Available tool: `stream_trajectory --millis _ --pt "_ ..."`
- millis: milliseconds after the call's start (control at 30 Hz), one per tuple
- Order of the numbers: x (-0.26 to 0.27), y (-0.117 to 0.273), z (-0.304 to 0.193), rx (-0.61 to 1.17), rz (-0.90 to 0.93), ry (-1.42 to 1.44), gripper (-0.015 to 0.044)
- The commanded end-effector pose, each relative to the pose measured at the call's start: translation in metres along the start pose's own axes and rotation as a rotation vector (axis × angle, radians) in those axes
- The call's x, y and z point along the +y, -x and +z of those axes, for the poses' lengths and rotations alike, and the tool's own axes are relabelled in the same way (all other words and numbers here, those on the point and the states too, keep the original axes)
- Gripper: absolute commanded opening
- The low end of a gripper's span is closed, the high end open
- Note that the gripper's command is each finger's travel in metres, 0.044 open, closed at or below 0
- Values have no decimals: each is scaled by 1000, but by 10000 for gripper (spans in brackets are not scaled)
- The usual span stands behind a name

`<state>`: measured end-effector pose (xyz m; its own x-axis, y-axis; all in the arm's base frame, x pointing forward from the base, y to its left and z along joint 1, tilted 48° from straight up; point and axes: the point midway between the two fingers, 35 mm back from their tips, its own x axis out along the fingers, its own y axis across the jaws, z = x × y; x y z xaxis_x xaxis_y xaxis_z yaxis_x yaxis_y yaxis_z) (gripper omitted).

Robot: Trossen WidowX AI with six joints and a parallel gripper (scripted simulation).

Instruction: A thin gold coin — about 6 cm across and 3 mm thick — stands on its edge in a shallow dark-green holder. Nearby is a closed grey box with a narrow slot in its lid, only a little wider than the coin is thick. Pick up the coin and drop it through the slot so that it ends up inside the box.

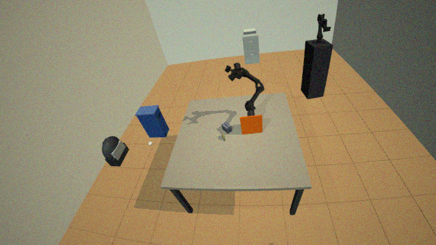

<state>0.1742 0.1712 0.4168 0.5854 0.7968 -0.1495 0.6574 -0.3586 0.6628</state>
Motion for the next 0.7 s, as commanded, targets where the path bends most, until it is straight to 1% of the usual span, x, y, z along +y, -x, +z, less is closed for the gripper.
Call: stream_trajectory --millis 0,100,267,333,433,567,667 --pt "0 -1 1 -4 0 0 374" --pt "3 -13 18 -67 -3 5 295" --pt "10 -47 75 -266 -26 20 164" --pt "10 -55 90 -311 -38 28 161" --pt "7 -79 134 -425 -86 61 161" --pt "0 -97 198 -640 -148 55 161" --pt "-9 -104 247 -802 -209 63 161"
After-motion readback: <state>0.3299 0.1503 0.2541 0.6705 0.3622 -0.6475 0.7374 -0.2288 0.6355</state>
